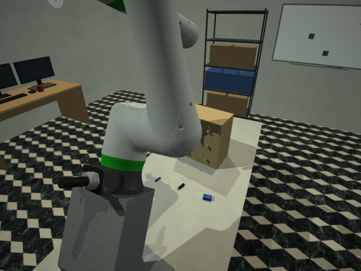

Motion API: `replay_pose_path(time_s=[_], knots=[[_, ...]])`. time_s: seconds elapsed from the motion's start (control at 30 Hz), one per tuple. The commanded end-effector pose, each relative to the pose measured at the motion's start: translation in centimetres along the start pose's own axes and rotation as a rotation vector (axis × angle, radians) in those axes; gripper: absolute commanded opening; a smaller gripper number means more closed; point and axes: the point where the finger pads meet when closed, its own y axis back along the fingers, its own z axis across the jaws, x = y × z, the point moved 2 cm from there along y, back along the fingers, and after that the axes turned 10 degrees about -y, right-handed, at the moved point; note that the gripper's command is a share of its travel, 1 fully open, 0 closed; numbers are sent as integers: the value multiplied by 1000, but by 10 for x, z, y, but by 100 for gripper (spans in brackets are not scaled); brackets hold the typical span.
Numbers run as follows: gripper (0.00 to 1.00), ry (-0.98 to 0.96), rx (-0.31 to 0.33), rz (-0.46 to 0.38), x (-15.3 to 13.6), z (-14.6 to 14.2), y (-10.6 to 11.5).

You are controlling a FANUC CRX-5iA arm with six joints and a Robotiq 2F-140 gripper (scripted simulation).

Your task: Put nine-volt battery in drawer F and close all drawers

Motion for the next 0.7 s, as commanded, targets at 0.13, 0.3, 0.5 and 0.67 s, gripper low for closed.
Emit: replay_pose_path(time_s=[0.13, 0.3, 0.5, 0.67], knots=[[100, 0, 0, 0, -2, 8, -12], [100, 0, 0, 0, -4, 14, -20], [100, 0, 0, 0, -7, 25, -36], [100, 0, 0, 0, -9, 30, -44]])
